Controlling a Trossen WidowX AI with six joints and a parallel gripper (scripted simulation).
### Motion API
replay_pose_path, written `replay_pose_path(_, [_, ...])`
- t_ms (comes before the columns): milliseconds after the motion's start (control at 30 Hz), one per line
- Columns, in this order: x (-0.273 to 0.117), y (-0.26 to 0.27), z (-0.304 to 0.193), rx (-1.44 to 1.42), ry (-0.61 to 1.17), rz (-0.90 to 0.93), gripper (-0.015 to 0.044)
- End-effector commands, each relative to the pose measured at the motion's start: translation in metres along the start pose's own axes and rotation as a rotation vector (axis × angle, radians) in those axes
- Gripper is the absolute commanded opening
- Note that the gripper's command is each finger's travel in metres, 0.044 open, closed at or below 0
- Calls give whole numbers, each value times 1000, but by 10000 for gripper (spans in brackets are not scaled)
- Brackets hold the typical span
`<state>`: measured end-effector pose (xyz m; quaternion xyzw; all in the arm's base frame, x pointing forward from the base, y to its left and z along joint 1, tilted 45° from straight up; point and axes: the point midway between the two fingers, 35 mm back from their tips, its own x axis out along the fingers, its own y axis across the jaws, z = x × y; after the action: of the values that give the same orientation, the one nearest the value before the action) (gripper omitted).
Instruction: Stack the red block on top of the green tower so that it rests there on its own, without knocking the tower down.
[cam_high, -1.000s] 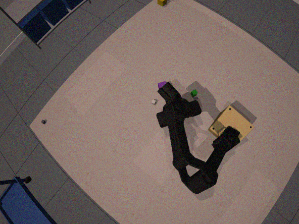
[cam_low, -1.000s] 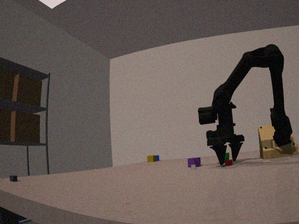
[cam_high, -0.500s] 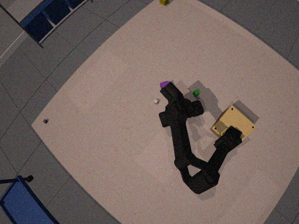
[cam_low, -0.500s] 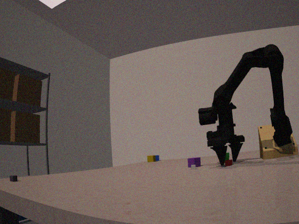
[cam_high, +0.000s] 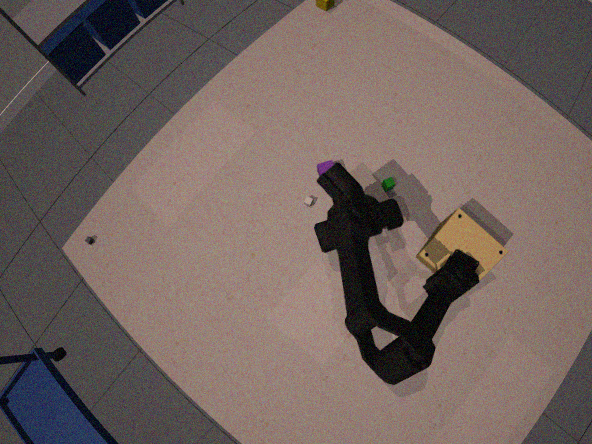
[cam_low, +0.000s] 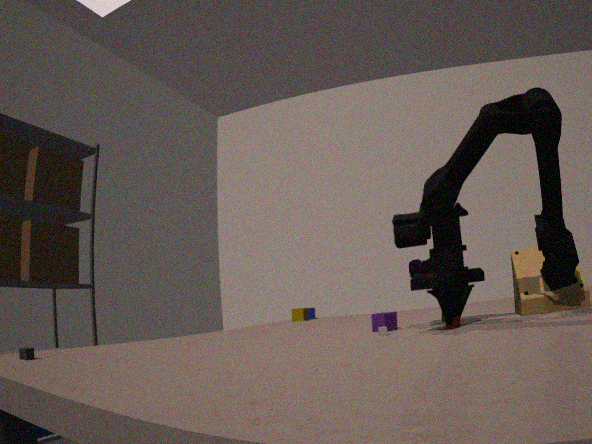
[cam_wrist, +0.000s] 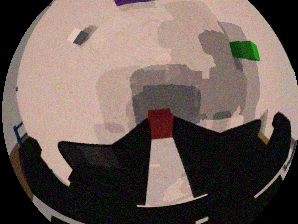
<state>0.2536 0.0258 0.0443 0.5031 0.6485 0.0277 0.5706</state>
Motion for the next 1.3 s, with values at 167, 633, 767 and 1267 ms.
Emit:
replay_pose_path(167, [-2, 0, 0, 4, 4, 3, 0])
replay_pose_path(633, [-63, 0, 1, 4, 3, 1, 0])
replay_pose_path(767, [-83, -1, 1, 5, 3, 0, 0])
replay_pose_path(1267, [-118, 0, 2, 5, 4, -1, 0])
